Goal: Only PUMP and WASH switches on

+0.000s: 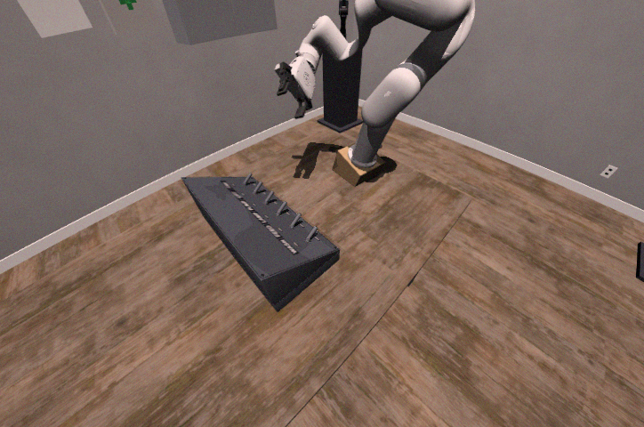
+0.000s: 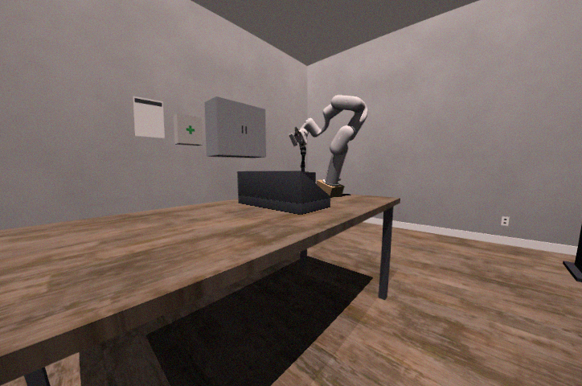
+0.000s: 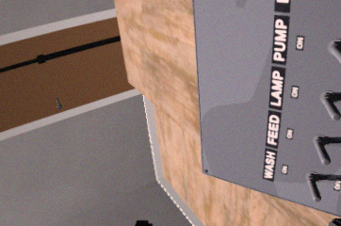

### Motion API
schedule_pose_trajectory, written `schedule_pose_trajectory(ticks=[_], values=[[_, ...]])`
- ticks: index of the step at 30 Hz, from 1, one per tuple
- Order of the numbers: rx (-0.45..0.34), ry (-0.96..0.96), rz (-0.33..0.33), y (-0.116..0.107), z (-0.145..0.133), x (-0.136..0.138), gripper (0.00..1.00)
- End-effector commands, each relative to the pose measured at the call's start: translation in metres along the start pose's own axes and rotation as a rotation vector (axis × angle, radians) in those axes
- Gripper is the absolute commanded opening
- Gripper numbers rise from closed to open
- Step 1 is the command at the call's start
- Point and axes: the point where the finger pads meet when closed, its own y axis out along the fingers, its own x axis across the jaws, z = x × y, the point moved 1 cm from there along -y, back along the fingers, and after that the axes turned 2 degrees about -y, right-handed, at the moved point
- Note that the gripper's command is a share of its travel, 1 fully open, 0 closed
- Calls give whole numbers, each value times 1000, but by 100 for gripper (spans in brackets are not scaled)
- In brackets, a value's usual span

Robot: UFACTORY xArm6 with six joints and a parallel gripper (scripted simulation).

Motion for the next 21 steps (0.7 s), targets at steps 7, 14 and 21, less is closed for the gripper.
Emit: schedule_pose_trajectory(ticks=[7, 14, 21], values=[[1, -3, 0, 0, 0, -1, 100], [1, -3, -1, 0, 0, -1, 100], [-10, -11, -156, 25, -2, 25, 100]])
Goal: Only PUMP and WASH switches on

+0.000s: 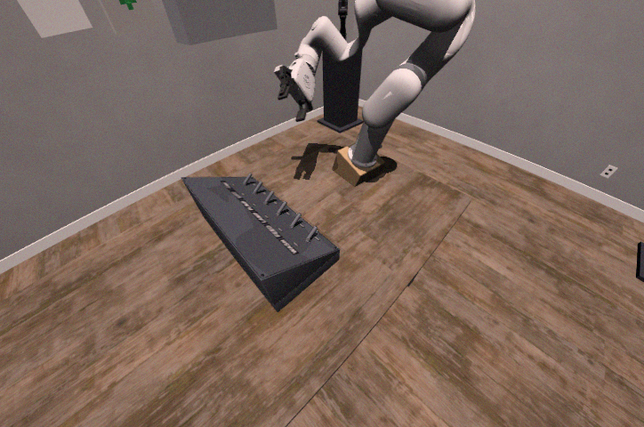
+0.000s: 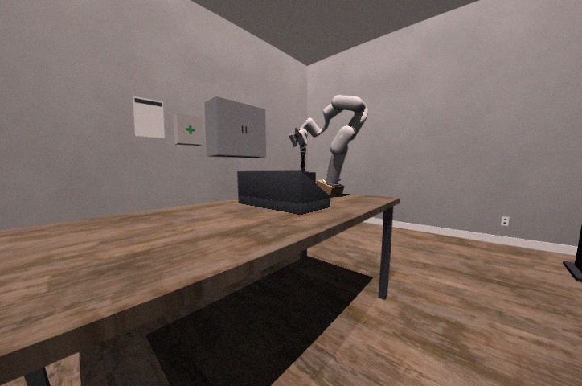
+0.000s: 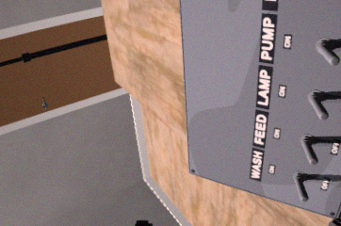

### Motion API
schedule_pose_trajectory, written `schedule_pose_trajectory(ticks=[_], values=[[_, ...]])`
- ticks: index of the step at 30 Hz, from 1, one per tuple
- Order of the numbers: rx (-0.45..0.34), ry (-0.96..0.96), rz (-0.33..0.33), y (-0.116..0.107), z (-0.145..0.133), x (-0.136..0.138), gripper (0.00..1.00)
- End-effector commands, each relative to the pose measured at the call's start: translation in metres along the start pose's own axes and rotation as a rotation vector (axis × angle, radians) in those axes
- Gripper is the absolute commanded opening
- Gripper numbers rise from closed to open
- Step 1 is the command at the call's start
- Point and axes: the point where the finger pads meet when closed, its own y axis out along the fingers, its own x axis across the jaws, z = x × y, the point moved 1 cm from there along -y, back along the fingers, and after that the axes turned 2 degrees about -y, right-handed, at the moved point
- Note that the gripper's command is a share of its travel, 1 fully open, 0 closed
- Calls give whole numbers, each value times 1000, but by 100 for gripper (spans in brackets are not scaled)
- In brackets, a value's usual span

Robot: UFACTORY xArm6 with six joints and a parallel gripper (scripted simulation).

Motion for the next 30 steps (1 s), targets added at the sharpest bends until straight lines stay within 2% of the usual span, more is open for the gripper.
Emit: schedule_pose_trajectory(ticks=[1, 2, 3, 4, 5, 6, 9, 10, 11, 12, 14, 15, 17, 18, 20, 21, 23, 24, 26, 27, 29, 30], values=[[-9, -18, -170, 28, -2, 26, 100], [-11, -30, -232, 37, -3, 36, 100], [-11, -30, -232, 37, -3, 36, 100], [-12, -49, -301, 45, -4, 46, 100], [-12, -49, -301, 45, -4, 46, 100], [-12, -75, -375, 54, -6, 58, 100], [-12, -75, -375, 54, -6, 58, 100], [-10, -109, -452, 63, -7, 69, 100], [-10, -109, -452, 63, -7, 69, 100], [-7, -153, -531, 71, -8, 79, 100], [-7, -153, -531, 71, -8, 79, 100], [-3, -207, -609, 79, -9, 88, 100], [-3, -207, -609, 79, -9, 88, 100], [3, -271, -683, 87, -10, 96, 100], [3, -271, -683, 87, -10, 96, 100], [10, -344, -752, 95, -11, 102, 100], [10, -344, -752, 95, -11, 102, 100], [16, -426, -813, 103, -12, 106, 100], [16, -426, -813, 103, -12, 106, 100], [23, -514, -864, 113, -15, 108, 100], [23, -514, -864, 113, -15, 108, 100], [29, -608, -905, 123, -18, 108, 100]])
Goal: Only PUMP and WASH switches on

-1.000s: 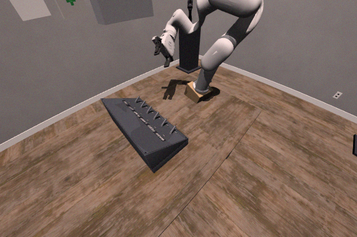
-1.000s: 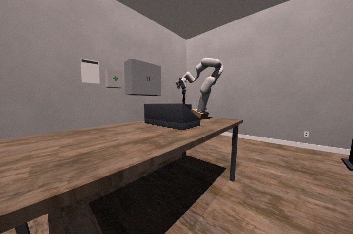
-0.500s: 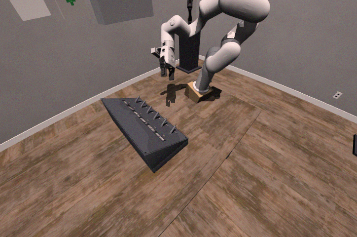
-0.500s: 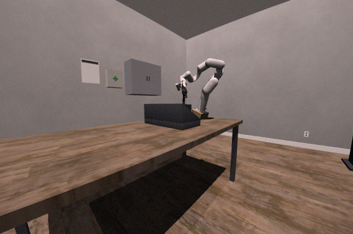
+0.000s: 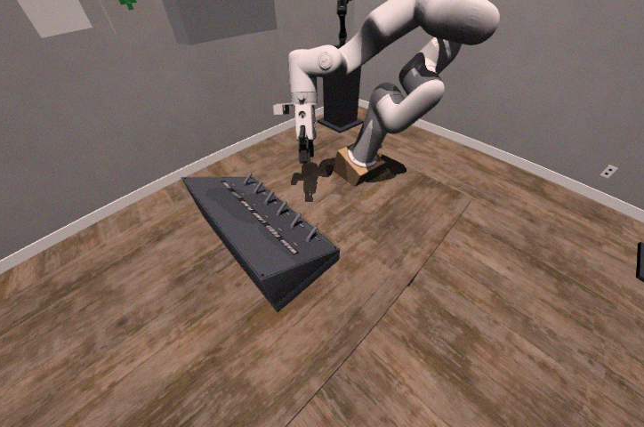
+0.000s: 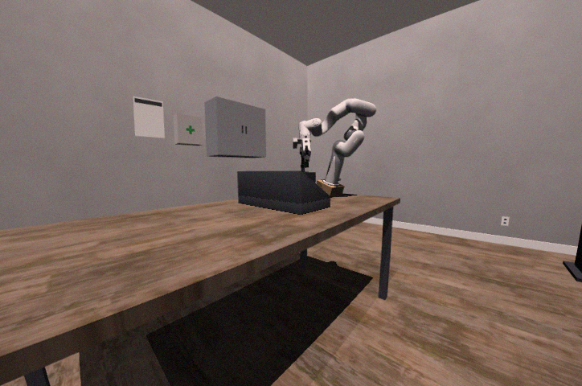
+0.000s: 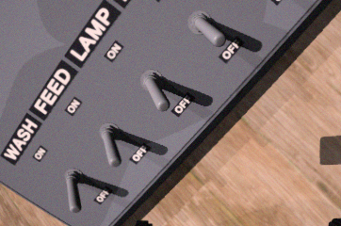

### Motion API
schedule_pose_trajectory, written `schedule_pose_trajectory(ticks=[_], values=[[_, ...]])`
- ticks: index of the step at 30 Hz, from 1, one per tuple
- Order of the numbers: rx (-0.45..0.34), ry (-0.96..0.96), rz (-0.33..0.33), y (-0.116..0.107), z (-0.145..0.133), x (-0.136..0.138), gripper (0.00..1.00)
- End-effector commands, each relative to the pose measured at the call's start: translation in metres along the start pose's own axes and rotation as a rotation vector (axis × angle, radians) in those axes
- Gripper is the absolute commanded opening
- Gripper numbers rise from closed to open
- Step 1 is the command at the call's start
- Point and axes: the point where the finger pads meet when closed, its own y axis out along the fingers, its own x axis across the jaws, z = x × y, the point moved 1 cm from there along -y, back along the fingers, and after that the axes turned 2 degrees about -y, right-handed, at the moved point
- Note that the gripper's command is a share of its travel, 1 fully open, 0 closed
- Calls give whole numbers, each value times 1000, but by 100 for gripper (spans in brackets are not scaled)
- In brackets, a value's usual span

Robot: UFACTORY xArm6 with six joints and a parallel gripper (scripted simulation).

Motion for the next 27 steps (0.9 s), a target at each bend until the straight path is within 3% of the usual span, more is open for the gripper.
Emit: schedule_pose_trajectory(ticks=[1, 6, 13, 15, 17, 27], values=[[76, -141, -136, 17, -1, -13, 100], [140, -313, -200, 28, -5, -35, 100], [172, -397, -217, 32, -9, -49, 100], [230, -553, -227, 40, -21, -76, 100], [230, -553, -227, 40, -21, -76, 100], [336, -864, -167, 53, -64, -140, 100]])
